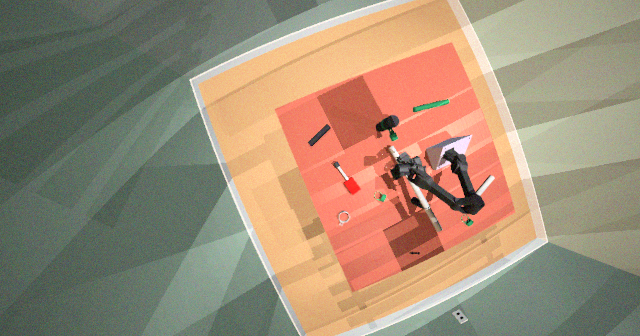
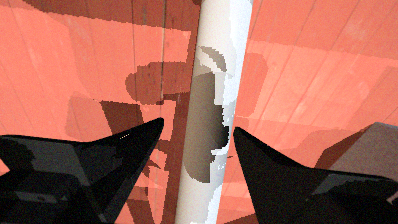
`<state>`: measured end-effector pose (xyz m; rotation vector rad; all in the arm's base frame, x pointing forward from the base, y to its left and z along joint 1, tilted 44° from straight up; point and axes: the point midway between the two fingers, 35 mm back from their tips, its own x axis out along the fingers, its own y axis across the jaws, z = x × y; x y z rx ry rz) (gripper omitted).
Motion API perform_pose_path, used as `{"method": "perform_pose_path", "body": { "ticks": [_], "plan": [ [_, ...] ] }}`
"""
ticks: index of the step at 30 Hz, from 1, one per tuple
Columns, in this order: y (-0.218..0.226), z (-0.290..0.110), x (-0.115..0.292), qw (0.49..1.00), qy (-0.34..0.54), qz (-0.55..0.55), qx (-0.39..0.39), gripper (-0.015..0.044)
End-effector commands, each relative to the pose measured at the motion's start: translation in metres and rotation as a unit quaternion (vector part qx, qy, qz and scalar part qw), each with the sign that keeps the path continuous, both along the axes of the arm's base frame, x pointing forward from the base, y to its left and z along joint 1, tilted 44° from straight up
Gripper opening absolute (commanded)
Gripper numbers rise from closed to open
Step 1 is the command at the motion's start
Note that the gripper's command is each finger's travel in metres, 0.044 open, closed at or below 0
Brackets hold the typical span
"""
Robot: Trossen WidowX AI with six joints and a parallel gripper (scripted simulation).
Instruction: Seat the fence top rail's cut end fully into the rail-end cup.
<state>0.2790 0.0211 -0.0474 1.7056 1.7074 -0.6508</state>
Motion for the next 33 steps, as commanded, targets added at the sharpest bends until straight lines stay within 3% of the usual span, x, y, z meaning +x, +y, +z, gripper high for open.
{"method": "perform_pose_path", "body": {
  "ticks": [1, 3, 16, 21, 33],
  "plan": [
    [0.002, -0.001, -0.002, 1.000, 0.004, -0.002, 0.003, 0.0256],
    [0.002, -0.001, -0.002, 1.000, 0.004, -0.002, 0.003, 0.0204],
    [0.002, -0.001, -0.002, 1.000, 0.004, -0.002, 0.003, 0.0117],
    [-0.002, 0.002, -0.002, 1.000, 0.004, -0.002, 0.003, 0.0000],
    [-0.034, 0.023, -0.003, 0.997, 0.002, -0.008, -0.074, 0.0000]
  ]
}}
